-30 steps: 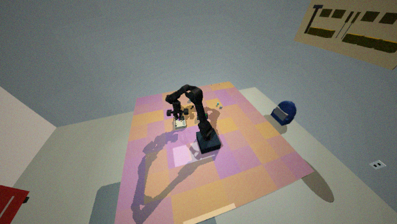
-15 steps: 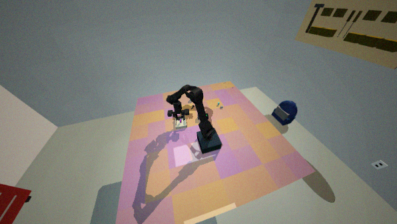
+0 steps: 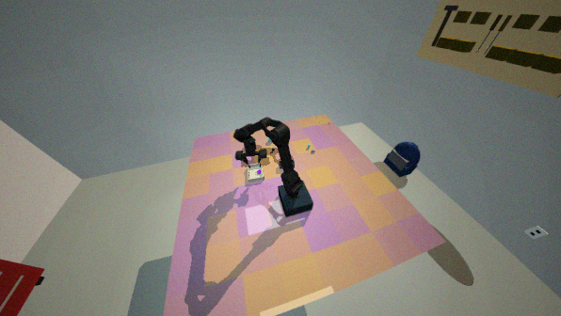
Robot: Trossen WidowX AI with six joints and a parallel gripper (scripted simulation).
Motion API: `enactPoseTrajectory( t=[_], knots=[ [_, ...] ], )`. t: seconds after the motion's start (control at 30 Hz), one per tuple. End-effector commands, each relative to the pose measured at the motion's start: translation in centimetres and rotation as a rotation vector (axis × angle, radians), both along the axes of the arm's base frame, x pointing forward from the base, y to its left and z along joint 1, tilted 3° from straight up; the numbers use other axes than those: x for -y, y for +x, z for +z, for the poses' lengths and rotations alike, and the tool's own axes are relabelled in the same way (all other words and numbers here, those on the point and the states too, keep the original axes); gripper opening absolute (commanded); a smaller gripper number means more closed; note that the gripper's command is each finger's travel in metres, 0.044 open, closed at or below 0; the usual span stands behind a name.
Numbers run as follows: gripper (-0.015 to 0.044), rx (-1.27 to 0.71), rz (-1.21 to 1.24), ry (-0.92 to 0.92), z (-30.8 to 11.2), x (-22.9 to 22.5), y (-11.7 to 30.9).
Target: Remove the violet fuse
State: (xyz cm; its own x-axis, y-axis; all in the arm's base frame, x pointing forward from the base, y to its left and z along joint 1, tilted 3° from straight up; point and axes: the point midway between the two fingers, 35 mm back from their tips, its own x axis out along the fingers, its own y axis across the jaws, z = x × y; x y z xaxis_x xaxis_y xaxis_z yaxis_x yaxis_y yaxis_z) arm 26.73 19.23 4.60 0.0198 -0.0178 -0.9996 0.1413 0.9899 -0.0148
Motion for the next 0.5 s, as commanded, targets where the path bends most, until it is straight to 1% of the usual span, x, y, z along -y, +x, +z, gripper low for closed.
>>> enactPoseTrajectory(
  t=[0.0, 0.47],
  knots=[
    [0.033, -0.009, -0.003, -0.004, 0.0, 0.05, -0.16],
    [0.033, -0.006, 0.0, -0.005, -0.06, 0.08, -0.11]
  ],
)
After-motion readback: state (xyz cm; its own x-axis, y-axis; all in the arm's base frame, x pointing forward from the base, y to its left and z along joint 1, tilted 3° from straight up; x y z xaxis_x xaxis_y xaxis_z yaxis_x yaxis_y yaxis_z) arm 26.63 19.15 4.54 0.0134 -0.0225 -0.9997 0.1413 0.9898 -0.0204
